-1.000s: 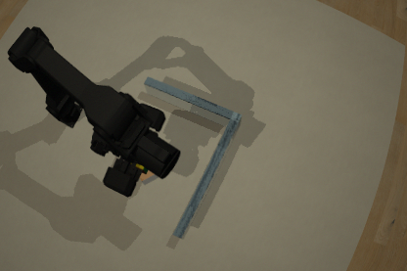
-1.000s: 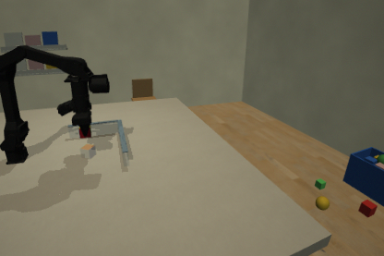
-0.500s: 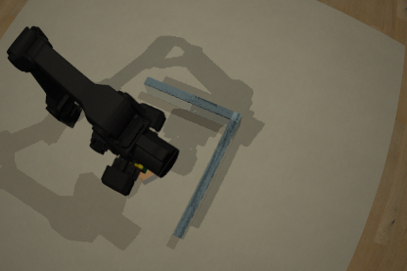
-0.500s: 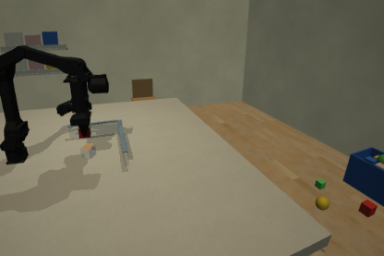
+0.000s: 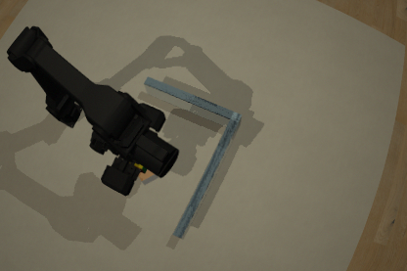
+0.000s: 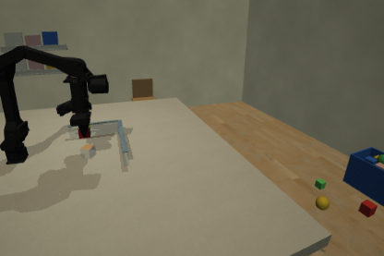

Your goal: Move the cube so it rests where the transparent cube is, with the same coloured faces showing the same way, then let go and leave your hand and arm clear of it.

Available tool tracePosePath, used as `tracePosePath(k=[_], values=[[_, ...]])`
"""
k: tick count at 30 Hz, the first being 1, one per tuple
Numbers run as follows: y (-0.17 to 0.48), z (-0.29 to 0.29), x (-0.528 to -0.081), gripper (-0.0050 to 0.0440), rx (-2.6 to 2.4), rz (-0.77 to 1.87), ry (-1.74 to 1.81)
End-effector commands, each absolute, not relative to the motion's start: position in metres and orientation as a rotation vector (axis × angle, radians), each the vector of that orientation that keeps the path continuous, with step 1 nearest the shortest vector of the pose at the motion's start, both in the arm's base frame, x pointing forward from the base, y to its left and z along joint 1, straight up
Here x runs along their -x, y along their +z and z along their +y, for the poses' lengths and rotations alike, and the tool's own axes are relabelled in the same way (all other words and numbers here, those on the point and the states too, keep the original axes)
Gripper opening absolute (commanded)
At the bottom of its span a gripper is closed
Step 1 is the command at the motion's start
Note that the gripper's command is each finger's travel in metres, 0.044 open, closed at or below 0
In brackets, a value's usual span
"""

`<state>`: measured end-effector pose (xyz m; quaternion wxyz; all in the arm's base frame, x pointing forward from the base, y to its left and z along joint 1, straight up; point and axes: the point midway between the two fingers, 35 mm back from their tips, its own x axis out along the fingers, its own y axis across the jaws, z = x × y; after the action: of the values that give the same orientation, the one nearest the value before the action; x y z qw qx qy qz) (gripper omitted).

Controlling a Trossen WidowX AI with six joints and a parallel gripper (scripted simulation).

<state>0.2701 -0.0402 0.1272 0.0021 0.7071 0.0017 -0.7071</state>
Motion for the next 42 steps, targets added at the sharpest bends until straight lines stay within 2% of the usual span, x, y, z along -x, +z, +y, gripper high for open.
tracePosePath(k=[1, 7, 14, 42], values=[[0.133, -0.04, -0.272, 0.0, -2.243, -0.003, -2.196], [0.122, -0.041, -0.273, 0.0, -2.243, -0.003, -2.196], [0.065, -0.041, -0.273, 0.0, -2.243, -0.003, -2.197], [0.044, -0.041, -0.273, 0.0, -2.243, -0.003, -2.197]])
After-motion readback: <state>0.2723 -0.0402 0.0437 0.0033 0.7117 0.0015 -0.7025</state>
